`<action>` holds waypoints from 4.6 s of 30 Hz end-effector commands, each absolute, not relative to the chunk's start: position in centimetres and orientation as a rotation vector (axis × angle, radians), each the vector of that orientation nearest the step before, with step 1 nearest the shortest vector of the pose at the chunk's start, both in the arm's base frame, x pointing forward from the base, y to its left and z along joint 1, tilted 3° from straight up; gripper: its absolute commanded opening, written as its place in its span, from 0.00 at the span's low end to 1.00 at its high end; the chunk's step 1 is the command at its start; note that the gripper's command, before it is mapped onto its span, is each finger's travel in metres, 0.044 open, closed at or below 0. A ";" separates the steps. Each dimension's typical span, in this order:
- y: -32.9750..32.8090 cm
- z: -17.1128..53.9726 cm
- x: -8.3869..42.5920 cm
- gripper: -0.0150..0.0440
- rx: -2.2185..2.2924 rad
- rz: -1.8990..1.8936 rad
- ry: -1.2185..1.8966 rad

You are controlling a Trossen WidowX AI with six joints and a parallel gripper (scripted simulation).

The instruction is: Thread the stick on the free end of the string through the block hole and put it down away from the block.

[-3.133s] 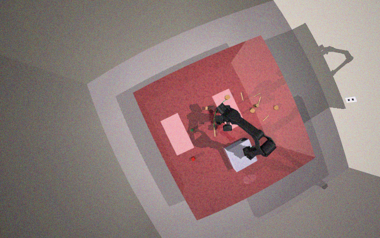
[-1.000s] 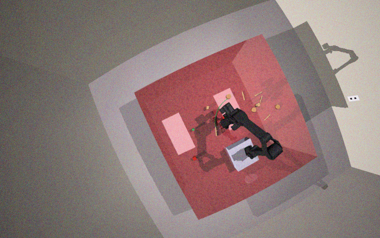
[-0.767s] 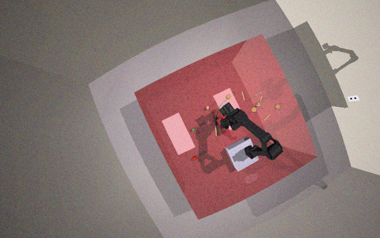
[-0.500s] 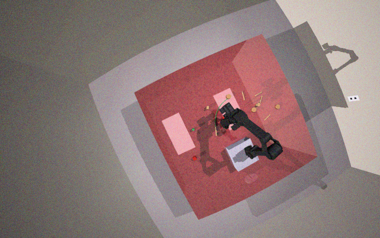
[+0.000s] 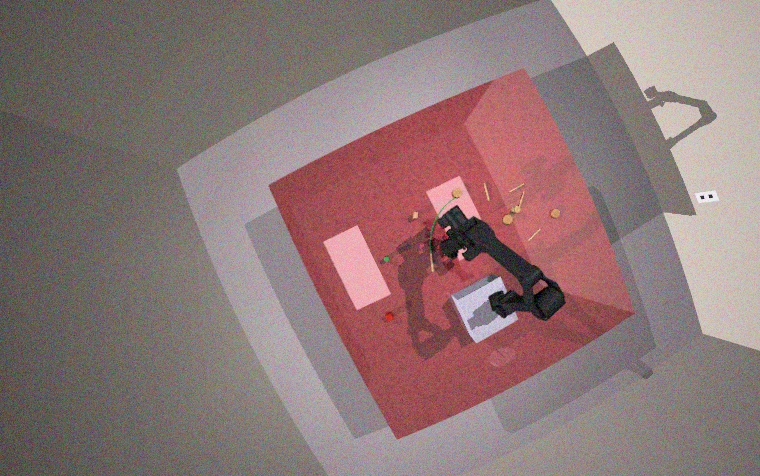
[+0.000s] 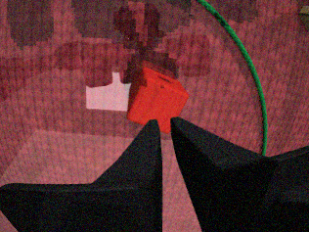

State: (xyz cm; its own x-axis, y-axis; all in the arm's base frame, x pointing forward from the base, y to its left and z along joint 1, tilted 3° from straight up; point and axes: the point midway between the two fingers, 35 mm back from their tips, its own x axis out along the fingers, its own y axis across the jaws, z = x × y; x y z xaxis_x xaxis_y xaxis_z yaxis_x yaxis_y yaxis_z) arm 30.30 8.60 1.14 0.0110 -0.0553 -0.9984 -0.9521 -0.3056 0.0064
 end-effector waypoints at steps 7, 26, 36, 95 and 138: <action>18.1 0.8 25.5 0.70 -2.112 2.083 0.326; 18.3 0.7 25.4 0.46 -2.123 2.096 0.305; 18.3 0.3 25.4 0.46 -2.123 2.096 0.305; 18.0 -5.3 25.4 0.46 -2.123 2.096 0.306; 18.3 -3.1 25.6 0.25 -2.123 2.088 0.306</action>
State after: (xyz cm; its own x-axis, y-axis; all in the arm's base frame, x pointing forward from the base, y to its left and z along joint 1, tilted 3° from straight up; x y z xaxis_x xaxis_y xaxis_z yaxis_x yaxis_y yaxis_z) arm 25.35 18.03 -3.83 0.0001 -0.0496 -0.9988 -0.2449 -0.9684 0.0481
